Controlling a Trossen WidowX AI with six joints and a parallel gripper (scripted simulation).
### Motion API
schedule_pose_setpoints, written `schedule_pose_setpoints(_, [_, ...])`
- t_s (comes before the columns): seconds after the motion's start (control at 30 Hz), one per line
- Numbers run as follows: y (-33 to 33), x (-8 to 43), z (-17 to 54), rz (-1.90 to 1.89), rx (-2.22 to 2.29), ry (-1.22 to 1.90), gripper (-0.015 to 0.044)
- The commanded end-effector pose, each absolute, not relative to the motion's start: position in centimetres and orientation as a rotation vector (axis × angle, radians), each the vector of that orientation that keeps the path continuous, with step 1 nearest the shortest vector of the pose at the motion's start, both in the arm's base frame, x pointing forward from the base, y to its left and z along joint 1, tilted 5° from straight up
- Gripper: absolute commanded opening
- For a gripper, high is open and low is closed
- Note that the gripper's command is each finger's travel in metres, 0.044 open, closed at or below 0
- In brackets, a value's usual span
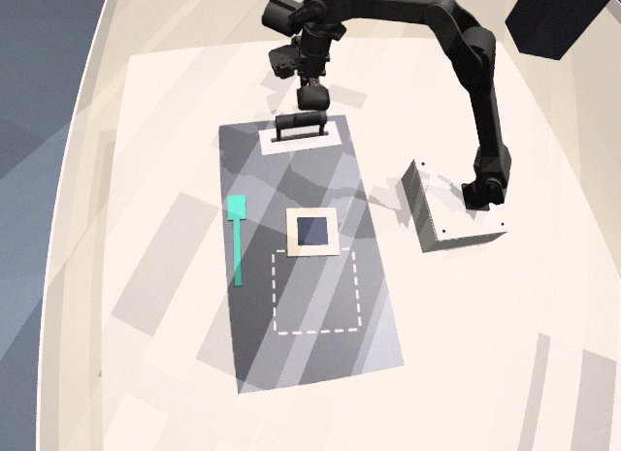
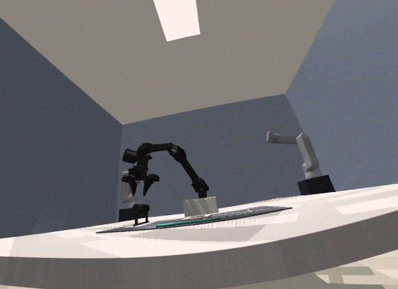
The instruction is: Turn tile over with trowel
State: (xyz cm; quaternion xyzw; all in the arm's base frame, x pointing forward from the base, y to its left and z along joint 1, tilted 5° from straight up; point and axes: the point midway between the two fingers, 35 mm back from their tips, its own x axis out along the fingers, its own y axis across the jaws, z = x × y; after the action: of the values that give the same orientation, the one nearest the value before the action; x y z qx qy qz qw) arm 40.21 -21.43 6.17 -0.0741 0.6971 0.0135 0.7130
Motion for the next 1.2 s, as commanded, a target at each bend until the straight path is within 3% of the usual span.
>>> schedule_pose_setpoints(0.0, [-19.6, 40.1, 4.3, 0.148, -0.168, 1.606, 0.027])
schedule_pose_setpoints(1.13, [-19.4, 39.9, -0.5, 0.167, -0.169, 1.617, 0.027])
schedule_pose_setpoints(1.17, [-19.4, 39.9, -0.5, 0.167, -0.169, 1.617, 0.0244])
